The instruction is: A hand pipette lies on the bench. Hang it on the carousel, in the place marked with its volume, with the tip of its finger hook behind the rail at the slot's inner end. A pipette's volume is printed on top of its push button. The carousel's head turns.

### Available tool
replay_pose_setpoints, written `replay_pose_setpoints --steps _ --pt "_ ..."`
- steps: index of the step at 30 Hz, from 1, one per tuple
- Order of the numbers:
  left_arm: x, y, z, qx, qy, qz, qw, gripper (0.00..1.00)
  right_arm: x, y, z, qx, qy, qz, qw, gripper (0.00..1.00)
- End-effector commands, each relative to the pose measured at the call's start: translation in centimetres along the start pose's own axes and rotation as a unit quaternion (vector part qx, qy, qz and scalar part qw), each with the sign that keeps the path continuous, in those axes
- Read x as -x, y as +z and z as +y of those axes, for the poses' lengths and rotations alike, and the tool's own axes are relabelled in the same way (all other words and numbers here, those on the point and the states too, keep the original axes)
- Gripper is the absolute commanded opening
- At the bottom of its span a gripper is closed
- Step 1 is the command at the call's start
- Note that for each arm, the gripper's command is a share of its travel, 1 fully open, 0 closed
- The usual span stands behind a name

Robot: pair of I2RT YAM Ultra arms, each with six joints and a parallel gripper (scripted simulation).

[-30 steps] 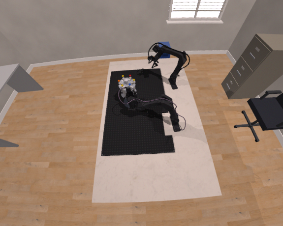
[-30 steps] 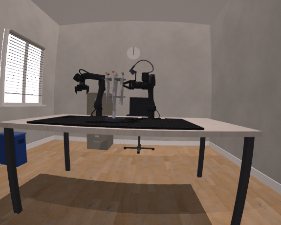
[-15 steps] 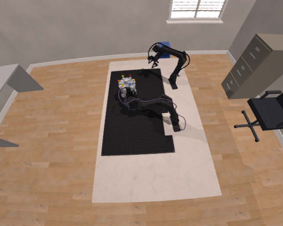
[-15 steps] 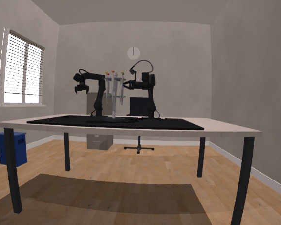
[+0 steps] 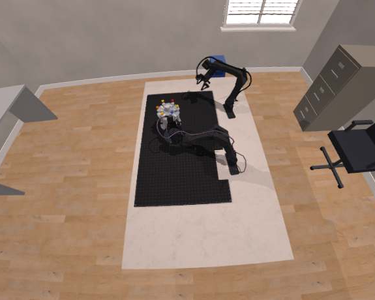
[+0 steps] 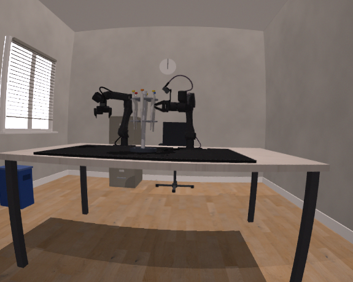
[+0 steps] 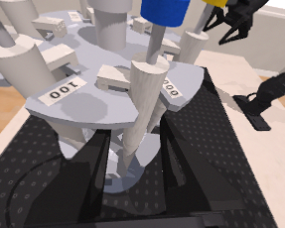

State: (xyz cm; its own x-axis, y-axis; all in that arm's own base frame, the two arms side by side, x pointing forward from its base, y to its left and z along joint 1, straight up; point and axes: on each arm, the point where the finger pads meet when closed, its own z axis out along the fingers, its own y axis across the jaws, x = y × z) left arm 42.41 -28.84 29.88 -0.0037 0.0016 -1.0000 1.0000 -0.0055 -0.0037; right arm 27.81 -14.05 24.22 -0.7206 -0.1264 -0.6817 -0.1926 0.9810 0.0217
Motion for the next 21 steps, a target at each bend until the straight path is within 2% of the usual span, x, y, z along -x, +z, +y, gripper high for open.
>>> replay_pose_setpoints --steps 1,16,21 --pt "1.62 0.42 -0.57 -0.008 0.022 -0.006 1.000 0.50 0.98 -0.57 -0.42 -0.009 -0.012 -0.021 1.000 1.00" --pt "1.62 0.42 -0.57 -0.008 0.022 -0.006 1.000 0.50 0.98 -0.57 -0.42 -0.009 -0.012 -0.021 1.000 1.00" --pt "0.94 0.38 -0.79 0.089 0.011 -0.006 0.996 0.50 0.98 -0.57 -0.42 -0.009 -0.012 -0.021 1.000 1.00"
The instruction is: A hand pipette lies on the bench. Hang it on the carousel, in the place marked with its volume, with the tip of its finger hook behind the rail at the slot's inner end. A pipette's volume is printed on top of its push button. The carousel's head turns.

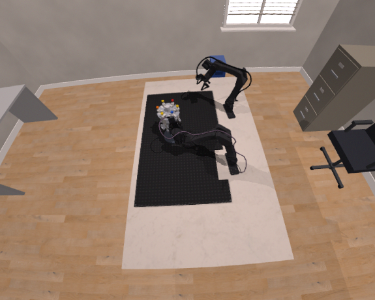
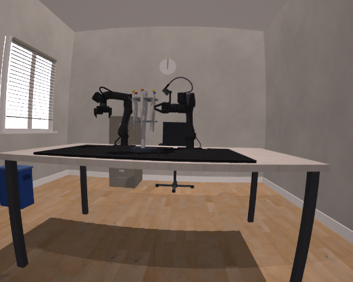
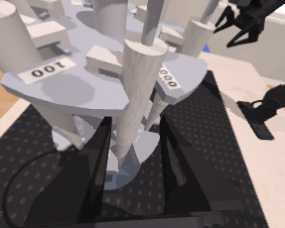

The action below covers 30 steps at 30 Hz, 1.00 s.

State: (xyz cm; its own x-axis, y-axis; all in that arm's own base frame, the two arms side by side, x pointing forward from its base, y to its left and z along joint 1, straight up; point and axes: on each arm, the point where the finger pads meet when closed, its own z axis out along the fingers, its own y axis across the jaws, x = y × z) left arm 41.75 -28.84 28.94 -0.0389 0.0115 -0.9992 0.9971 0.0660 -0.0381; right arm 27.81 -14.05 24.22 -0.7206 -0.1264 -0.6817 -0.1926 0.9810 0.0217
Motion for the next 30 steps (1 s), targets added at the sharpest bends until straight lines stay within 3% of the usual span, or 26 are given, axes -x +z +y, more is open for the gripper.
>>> replay_pose_setpoints --steps 1,8,9,11,16,20,27,30 --pt "1.9 0.3 -0.2 0.053 0.028 -0.013 0.998 0.50 1.0 -0.6 -0.4 -0.009 -0.012 -0.021 1.000 1.00" --pt "3.6 -0.2 0.4 0.060 0.049 -0.022 0.997 0.50 1.0 -0.6 -0.4 -0.009 -0.012 -0.021 1.000 1.00" --pt "1.9 0.2 1.0 0.059 0.032 -0.015 0.998 0.50 1.0 -0.6 -0.4 -0.009 -0.012 -0.021 1.000 1.00" --pt "1.8 0.2 1.0 0.059 0.028 -0.012 0.998 0.50 1.0 -0.6 -0.4 -0.009 -0.012 -0.021 1.000 1.00" --pt "1.9 0.3 -0.2 0.144 0.028 -0.016 0.989 0.50 1.0 -0.6 -0.4 -0.009 -0.012 -0.021 1.000 1.00" --pt "3.7 0.4 0.0 0.144 0.047 -0.027 0.988 0.50 1.0 -0.6 -0.4 -0.009 -0.012 -0.021 1.000 1.00" --pt "2.3 0.1 0.8 0.150 0.027 -0.015 0.988 0.50 1.0 -0.6 -0.4 -0.009 -0.012 -0.021 1.000 1.00" --pt "1.9 0.3 -0.2 0.198 0.028 -0.018 0.980 0.50 1.0 -0.6 -0.4 -0.009 -0.012 -0.021 1.000 1.00"
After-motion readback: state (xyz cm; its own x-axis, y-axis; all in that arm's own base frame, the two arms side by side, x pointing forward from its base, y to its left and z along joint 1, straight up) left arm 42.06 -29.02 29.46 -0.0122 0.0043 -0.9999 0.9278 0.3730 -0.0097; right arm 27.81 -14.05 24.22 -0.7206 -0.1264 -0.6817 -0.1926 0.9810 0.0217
